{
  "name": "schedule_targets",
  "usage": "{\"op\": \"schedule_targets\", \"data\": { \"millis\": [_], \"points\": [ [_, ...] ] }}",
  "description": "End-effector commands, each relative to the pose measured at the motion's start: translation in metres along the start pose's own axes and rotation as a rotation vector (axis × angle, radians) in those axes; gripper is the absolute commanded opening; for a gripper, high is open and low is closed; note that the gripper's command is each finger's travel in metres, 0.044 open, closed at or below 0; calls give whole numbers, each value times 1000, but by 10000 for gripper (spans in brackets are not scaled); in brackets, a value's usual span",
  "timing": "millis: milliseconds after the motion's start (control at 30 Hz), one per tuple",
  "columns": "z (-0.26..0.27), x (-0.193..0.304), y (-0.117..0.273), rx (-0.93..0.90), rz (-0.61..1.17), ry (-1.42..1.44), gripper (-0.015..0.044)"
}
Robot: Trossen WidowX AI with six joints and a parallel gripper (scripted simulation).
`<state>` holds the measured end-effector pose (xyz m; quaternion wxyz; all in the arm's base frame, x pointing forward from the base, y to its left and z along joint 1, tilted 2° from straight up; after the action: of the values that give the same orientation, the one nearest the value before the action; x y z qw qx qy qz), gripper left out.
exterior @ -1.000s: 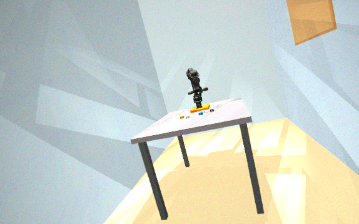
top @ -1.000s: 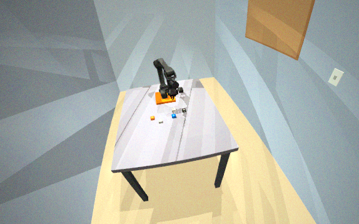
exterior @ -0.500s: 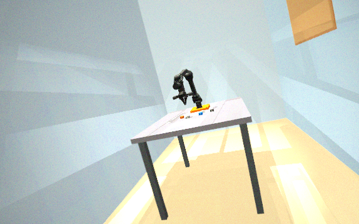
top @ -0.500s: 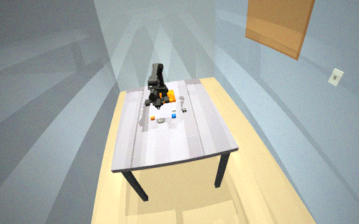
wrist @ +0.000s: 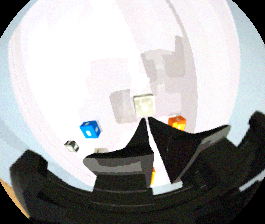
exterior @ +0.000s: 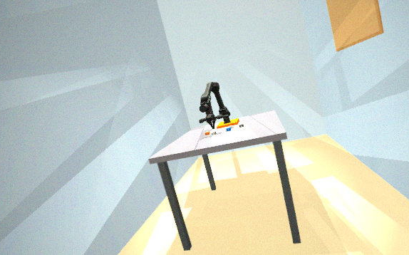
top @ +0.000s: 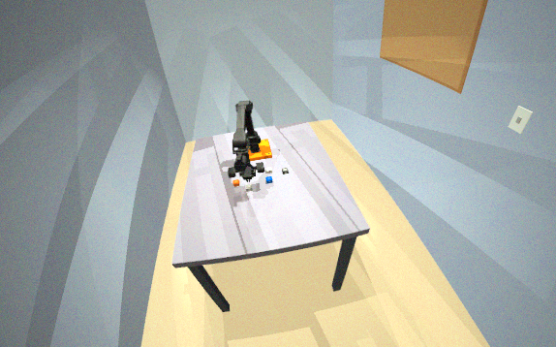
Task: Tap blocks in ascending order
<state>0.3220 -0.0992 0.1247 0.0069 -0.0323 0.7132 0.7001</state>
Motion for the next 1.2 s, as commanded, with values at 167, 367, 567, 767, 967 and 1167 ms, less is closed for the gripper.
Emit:
{"op": "schedule_targets", "data": {
  "millis": [167, 367, 567, 767, 967, 1167],
  "points": [
    [0, 0, -12, 0, -12, 4, 20],
    [0, 0, -21, 0, -12, 4, 20],
    [0, 0, -28, 0, -12, 4, 20],
    [0, -1, -22, 5, -15, 1, 20],
    [0, 0, 2, 0, -12, 4, 20],
    [0, -1, 63, 0, -12, 4, 20]
  ]
}}
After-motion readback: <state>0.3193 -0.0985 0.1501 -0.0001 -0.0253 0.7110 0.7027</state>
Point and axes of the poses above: the point midway between the two fingers, 35 mm back from their tips, its own y axis back along the fingers, its own z axis across the jaws, x = y × z, the point moved 5 cm from there along y, back along the fingers, and after that the axes turned 9 degrees about y, right-handed, at the moved point
